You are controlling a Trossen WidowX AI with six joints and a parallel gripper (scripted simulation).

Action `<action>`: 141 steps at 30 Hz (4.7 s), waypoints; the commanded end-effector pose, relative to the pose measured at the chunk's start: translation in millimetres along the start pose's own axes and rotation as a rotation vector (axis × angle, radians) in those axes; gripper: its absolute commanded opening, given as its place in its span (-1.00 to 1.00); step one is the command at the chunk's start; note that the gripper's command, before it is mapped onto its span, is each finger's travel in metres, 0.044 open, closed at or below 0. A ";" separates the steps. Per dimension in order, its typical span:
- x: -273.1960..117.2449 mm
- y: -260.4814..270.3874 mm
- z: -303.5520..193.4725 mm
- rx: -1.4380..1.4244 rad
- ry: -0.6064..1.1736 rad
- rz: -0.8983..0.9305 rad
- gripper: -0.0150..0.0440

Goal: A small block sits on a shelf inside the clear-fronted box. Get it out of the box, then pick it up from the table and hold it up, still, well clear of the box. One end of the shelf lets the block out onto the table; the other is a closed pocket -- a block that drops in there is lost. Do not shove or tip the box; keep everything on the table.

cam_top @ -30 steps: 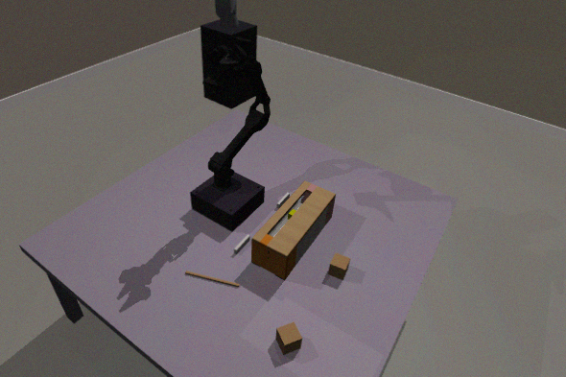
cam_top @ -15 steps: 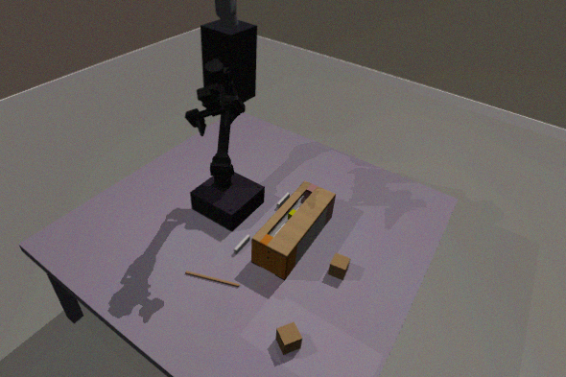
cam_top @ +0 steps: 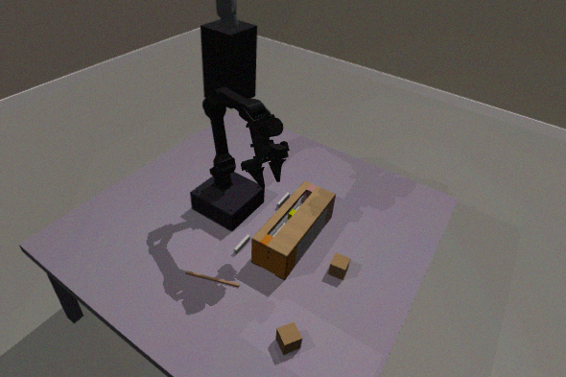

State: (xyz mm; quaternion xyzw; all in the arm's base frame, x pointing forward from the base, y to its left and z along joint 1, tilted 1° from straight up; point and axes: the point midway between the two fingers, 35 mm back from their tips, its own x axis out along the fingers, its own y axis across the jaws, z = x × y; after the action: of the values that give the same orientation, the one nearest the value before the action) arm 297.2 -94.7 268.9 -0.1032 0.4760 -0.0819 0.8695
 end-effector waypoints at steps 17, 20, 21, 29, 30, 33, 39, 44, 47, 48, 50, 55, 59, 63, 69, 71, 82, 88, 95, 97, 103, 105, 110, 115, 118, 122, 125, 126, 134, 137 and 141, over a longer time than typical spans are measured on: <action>75.8 217.3 -75.4 -1.649 0.421 0.395 0.86; 76.5 217.5 -75.7 -1.649 0.421 0.395 0.86; 77.3 217.7 -76.0 -1.649 0.421 0.395 0.86; 87.9 220.8 -80.9 -1.649 0.421 0.395 0.86; 89.4 221.2 -81.7 -1.649 0.421 0.395 0.86; 93.7 222.3 -83.8 -1.649 0.421 0.395 0.86; 102.1 224.6 -88.4 -1.649 0.421 0.395 0.86; 109.1 226.6 -92.4 -1.649 0.421 0.395 0.86; 113.2 227.8 -95.0 -1.649 0.421 0.395 0.86; 114.6 228.2 -95.8 -1.649 0.421 0.395 0.86; 117.3 229.0 -97.6 -1.649 0.421 0.395 0.86; 124.0 230.8 -102.0 -1.649 0.421 0.395 0.86; 129.2 232.1 -105.7 -1.649 0.421 0.395 0.86; 134.4 233.4 -109.5 -1.649 0.421 0.395 0.86; 135.7 234.4 -111.4 -1.642 0.420 0.398 0.86; 136.0 233.6 -111.4 -1.642 0.421 0.398 0.86; 146.5 203.3 -113.7 -1.643 0.423 0.396 0.86; 152.0 186.0 -114.6 -1.644 0.425 0.395 0.86; 158.4 166.0 -115.7 -1.644 0.426 0.393 0.86; 160.2 160.2 -116.0 -1.645 0.426 0.392 0.86; 165.5 143.2 -116.8 -1.645 0.428 0.391 0.86; 167.2 137.5 -117.1 -1.645 0.428 0.391 0.86; 171.6 123.3 -117.8 -1.646 0.429 0.389 0.86; 176.0 109.0 -118.5 -1.646 0.430 0.388 0.86; 178.6 100.5 -118.9 -1.646 0.431 0.388 0.86; 182.0 89.1 -119.4 -1.647 0.432 0.387 0.86; 184.6 80.3 -119.8 -1.647 0.432 0.386 0.86; 185.5 77.4 -119.9 -1.647 0.432 0.386 0.86; 192.7 53.4 -121.0 -1.647 0.434 0.384 0.86; 193.4 50.9 -121.2 -1.648 0.434 0.384 0.86; 173.9 44.8 -108.0 -1.646 0.437 0.384 0.86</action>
State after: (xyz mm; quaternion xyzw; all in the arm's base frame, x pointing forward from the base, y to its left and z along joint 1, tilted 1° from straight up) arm 297.5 -103.4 41.3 -0.5938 0.5536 0.4221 0.4034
